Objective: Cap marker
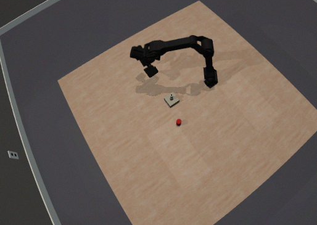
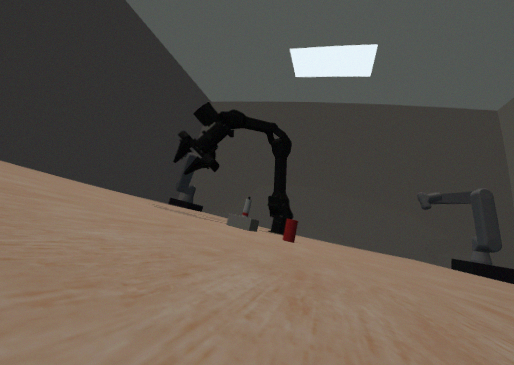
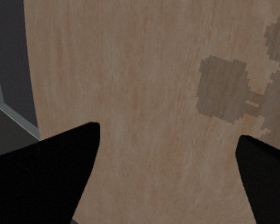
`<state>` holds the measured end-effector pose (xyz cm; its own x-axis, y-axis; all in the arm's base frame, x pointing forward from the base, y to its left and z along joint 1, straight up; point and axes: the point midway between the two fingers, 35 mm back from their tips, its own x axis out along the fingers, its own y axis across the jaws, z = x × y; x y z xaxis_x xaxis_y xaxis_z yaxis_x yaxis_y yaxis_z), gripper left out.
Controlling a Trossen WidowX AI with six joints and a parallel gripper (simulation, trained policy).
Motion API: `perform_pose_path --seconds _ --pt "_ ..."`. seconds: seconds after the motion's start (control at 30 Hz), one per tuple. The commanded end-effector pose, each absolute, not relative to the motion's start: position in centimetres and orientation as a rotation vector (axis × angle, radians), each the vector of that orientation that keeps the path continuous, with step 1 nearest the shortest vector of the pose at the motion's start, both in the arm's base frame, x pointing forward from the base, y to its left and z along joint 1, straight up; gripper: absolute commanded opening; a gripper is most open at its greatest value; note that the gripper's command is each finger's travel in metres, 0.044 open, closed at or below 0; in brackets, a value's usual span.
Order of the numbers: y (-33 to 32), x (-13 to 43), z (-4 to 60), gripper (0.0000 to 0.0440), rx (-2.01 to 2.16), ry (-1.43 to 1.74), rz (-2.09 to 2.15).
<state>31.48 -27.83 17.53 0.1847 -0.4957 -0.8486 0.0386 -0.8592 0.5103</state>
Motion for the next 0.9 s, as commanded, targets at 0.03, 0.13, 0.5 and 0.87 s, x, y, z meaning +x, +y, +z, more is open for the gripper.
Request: perform_pose_path --seconds 0.03,0.13,0.5,0.87 --pt "-26.7 32.7 16.8 0.0314 2.071 -0.397 -1.730" --pt "-25.8 33.5 16.6 0.0314 2.086 -0.382 -1.729" --pt "-22.2 36.3 16.1 0.0315 2.138 -0.323 -1.731" --pt "-18.3 38.4 15.8 0.0318 2.182 -0.261 -1.742"
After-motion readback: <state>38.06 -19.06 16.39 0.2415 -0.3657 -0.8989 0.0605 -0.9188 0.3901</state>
